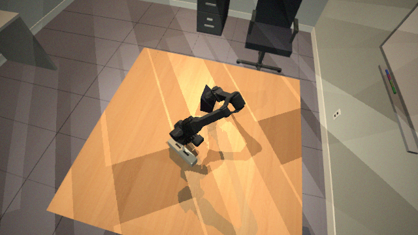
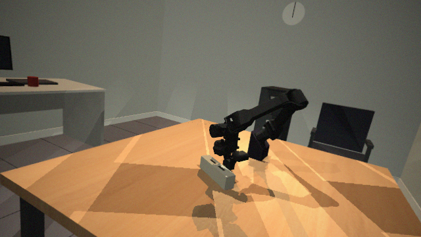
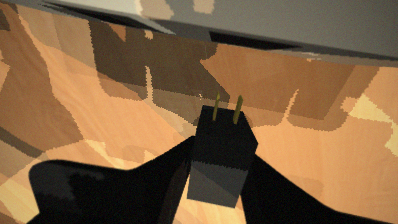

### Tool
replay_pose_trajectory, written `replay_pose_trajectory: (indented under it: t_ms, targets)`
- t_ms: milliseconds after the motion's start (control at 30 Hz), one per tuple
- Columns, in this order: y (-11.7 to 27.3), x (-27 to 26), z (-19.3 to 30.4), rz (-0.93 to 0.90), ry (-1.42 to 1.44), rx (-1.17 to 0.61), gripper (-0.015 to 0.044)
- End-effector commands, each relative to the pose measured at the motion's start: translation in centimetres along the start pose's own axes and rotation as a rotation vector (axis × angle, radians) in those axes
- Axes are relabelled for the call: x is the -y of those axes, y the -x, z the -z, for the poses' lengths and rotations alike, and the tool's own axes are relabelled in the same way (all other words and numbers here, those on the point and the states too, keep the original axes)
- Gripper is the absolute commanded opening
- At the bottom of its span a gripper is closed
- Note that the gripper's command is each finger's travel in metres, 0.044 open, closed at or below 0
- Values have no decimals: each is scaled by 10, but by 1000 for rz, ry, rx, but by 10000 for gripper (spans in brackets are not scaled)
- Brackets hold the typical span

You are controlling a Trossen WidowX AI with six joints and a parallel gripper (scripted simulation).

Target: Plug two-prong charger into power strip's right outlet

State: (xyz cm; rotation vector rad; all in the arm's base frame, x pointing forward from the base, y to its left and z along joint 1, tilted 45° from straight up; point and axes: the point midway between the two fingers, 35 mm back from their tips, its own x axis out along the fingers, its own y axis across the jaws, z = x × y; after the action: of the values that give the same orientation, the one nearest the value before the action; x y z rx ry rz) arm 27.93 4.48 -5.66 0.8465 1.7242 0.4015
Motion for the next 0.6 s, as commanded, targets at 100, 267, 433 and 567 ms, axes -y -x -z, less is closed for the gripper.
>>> replay_pose_trajectory:
  t_ms: [100,267,433,567]
  targets:
    - [1,0,-8,-3,-15,0,0]
    - [1,0,-13,-3,-24,0,0]
    - [1,0,-16,-3,-29,0,0]
    - [1,0,-16,-3,-30,0,0]
